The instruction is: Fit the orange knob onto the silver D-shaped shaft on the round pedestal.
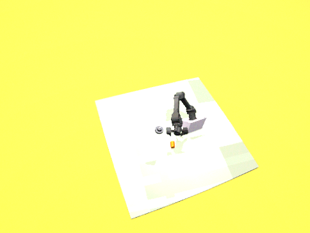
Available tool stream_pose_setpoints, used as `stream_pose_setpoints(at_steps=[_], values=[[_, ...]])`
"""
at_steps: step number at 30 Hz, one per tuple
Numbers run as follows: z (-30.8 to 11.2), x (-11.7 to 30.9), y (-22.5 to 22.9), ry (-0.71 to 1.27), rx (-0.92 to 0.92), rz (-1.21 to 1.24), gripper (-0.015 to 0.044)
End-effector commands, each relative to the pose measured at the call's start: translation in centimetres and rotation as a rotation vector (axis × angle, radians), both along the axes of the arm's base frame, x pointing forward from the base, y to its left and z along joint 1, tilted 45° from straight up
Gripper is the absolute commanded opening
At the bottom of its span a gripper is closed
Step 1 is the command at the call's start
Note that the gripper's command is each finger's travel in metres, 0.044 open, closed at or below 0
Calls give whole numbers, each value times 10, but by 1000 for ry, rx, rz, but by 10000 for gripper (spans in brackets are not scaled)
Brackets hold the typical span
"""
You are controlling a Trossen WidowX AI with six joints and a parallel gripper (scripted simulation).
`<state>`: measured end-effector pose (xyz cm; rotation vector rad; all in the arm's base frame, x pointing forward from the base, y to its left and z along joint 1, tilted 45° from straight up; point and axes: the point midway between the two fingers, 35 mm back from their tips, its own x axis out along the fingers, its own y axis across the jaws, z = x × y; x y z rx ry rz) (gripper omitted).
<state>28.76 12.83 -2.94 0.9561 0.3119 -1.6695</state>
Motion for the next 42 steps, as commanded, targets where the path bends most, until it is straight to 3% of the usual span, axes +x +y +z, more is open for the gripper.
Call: stream_pose_setpoints(at_steps=[1,7,42], values=[[-8,2,-12,1,-6,-21,440],[-66,-1,-77,0,-10,-22,440],[-112,-6,-115,-1,-12,-22,440]])
